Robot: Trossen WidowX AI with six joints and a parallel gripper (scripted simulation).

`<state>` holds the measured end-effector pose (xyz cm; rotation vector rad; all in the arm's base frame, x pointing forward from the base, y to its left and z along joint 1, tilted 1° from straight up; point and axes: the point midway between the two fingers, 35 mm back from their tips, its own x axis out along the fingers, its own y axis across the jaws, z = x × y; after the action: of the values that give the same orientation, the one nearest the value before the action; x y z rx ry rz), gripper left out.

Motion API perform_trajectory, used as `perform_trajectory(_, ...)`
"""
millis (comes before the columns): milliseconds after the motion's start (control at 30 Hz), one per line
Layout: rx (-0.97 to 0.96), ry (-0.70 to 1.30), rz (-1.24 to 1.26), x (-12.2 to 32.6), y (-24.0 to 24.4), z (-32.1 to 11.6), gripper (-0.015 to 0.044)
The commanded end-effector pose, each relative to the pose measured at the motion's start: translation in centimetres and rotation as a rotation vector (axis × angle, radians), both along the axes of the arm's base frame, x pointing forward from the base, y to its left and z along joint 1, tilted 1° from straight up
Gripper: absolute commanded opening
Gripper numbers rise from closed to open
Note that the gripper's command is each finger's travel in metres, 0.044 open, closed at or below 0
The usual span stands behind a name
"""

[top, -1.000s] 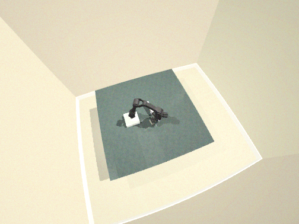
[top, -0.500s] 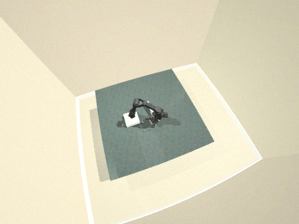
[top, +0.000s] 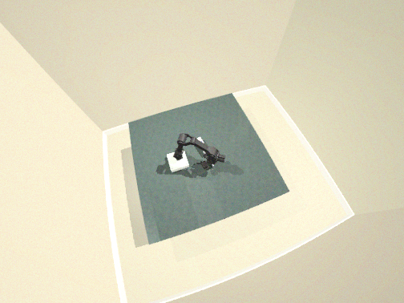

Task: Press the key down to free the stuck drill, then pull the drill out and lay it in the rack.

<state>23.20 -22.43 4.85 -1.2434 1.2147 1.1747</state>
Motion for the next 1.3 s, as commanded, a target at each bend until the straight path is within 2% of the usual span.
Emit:
perform_trajectory(0, 0.001, 0.001, 0.006, -0.8, -0.1, 0.0, 0.0000)
perform_trajectory(633, 0.000, 0.005, 0.005, -4.8, -1.0, 0.0, 0.0000)
perform_trajectory(1267, 0.000, 0.005, 0.005, -4.6, -1.0, -2.7, 0.0000)
